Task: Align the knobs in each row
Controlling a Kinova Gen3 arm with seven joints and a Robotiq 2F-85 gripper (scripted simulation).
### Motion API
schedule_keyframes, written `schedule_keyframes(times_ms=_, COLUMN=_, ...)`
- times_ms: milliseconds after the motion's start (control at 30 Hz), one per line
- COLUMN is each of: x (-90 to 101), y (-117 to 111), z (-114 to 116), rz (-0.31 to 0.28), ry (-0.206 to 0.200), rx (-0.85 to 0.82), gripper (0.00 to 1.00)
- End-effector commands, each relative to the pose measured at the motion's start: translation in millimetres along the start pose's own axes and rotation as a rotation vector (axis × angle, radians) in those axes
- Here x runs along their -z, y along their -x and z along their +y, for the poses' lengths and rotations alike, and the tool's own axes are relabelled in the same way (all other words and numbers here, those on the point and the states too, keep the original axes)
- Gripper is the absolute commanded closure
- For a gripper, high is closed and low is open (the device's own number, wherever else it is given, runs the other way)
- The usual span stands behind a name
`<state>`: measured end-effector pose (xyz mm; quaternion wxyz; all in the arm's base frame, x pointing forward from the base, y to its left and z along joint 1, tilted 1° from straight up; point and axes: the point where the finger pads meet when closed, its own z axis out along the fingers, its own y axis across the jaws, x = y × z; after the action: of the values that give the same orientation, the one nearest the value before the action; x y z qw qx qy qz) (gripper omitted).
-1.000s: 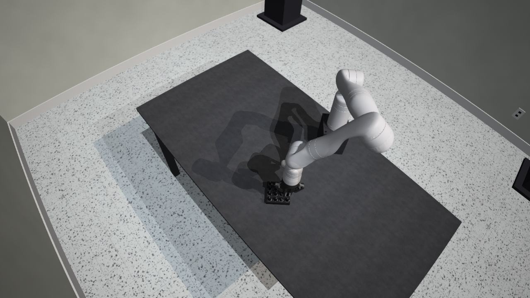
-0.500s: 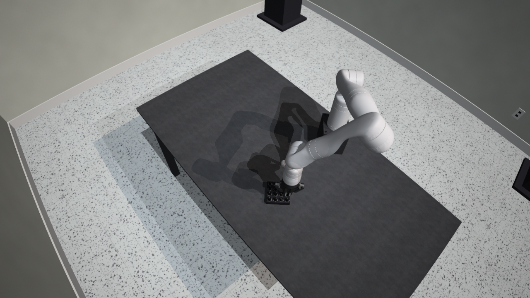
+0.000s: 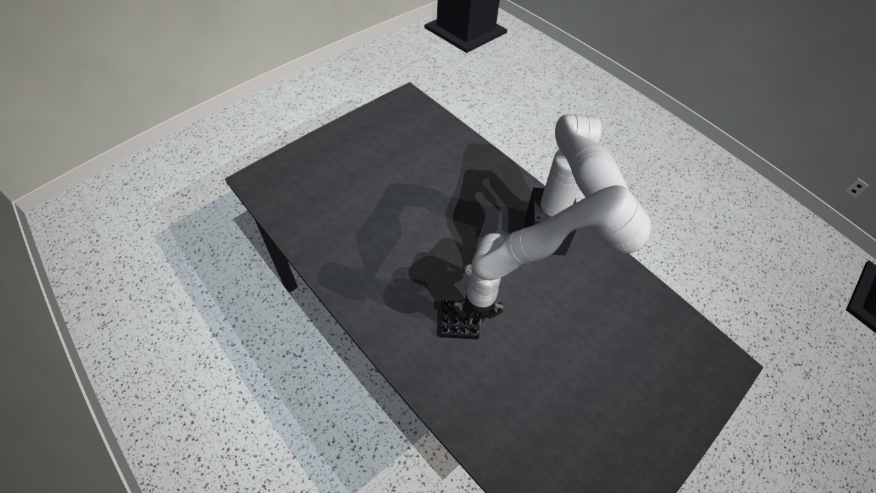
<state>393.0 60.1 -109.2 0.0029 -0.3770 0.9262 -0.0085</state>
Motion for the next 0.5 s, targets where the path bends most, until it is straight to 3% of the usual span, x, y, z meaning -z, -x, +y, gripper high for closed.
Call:
schedule_keyframes(times_ms=0, x=0.5, y=0, z=0, rz=-0.001, ry=-0.001, rx=0.000, gripper=0.81)
schedule_keyframes(times_ms=467, x=11.0, y=0, z=0, rz=-0.001, ry=-0.001, rx=0.000, gripper=0.81)
